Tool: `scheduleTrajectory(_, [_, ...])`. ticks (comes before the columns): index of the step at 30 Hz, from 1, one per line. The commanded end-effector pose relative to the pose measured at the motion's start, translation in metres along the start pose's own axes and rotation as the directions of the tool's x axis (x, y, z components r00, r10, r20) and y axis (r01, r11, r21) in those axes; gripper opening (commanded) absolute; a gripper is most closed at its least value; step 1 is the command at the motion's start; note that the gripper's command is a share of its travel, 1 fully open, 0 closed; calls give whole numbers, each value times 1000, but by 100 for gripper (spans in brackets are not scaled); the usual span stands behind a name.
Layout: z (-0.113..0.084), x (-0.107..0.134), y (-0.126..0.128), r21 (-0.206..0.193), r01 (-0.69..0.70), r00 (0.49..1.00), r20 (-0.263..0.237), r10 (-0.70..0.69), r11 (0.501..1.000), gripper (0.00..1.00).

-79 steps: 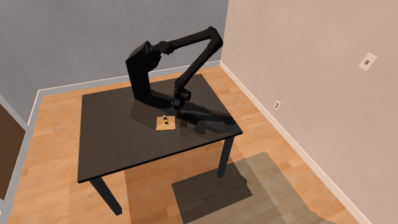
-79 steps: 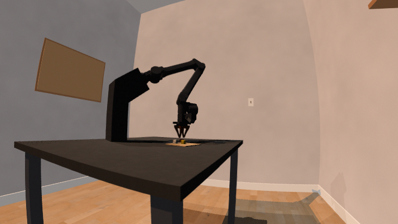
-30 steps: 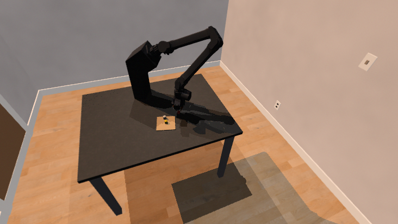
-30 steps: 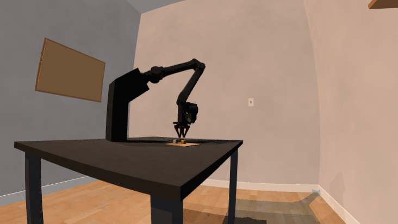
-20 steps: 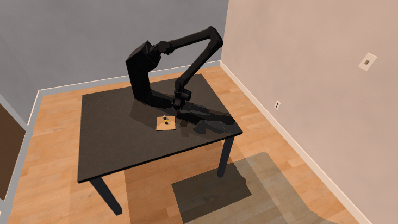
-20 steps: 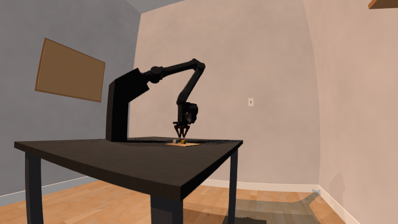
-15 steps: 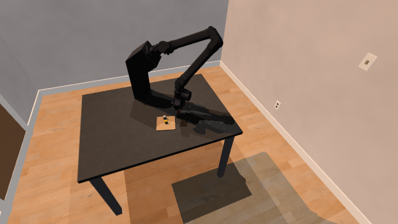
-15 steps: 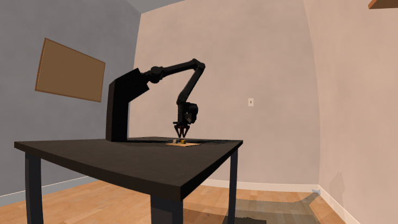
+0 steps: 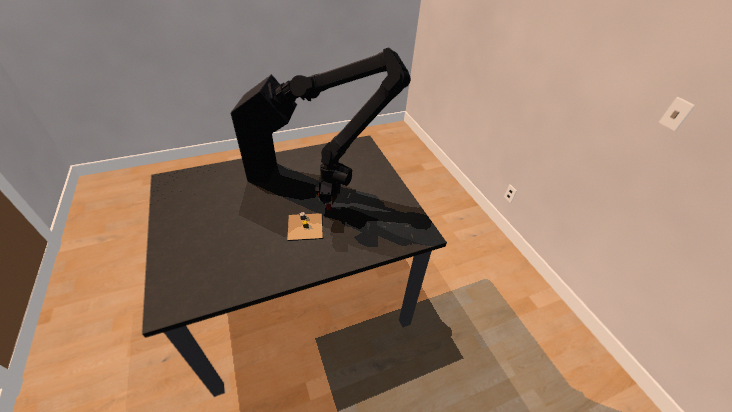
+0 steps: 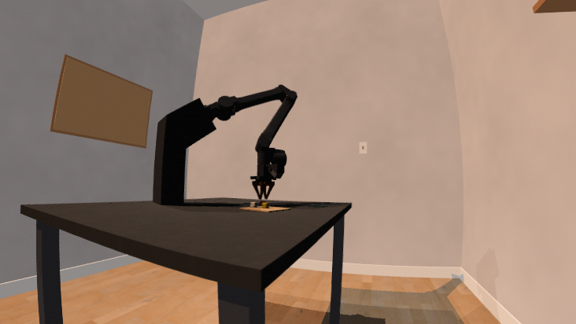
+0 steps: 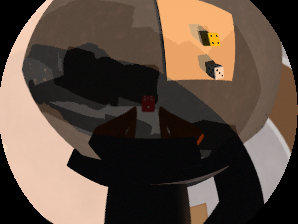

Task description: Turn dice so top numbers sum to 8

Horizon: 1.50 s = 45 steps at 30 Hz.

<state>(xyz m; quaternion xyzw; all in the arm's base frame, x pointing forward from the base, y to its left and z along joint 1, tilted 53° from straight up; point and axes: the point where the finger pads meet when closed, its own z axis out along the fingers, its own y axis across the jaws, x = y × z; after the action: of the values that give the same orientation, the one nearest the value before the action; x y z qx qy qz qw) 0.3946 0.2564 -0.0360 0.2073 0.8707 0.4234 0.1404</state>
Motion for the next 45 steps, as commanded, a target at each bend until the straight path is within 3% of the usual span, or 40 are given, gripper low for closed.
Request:
scheduleTrajectory(1, [-1,11,-3,5,0,1000,-12,0,1000,34])
scheduleTrajectory(45, [-2,15,-9,16,-6,1000,-17,7,1000,34])
